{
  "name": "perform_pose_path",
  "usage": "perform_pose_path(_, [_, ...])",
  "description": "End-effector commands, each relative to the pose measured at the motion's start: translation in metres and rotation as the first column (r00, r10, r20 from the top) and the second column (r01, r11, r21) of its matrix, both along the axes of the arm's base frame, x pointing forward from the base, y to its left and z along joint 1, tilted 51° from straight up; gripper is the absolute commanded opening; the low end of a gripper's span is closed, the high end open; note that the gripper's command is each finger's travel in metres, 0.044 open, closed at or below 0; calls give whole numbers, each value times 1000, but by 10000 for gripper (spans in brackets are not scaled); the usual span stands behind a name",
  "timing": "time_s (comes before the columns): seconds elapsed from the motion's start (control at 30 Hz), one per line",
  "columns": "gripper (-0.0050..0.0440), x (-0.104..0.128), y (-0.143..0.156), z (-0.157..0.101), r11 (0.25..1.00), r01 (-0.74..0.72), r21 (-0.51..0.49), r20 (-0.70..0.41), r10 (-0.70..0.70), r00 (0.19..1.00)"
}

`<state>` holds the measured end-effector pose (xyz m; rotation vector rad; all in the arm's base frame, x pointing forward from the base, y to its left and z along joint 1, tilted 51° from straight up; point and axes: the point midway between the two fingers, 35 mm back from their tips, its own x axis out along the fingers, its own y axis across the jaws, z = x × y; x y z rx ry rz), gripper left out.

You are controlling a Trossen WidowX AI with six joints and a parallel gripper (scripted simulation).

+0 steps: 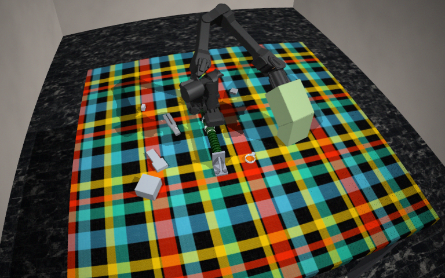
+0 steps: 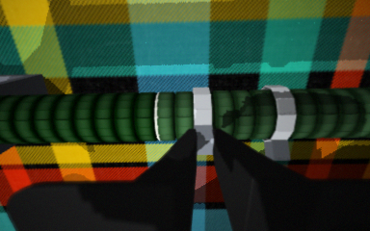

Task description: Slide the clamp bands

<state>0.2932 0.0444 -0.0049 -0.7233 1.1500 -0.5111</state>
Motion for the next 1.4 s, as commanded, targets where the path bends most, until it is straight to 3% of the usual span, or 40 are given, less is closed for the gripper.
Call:
perform_pose_path(0.0, [0, 0, 4, -5, 1000, 1, 2, -3, -1, 1000])
perform_pose_path(1.37, [0, 0, 31, -34, 1000, 1, 2, -3, -1, 1000])
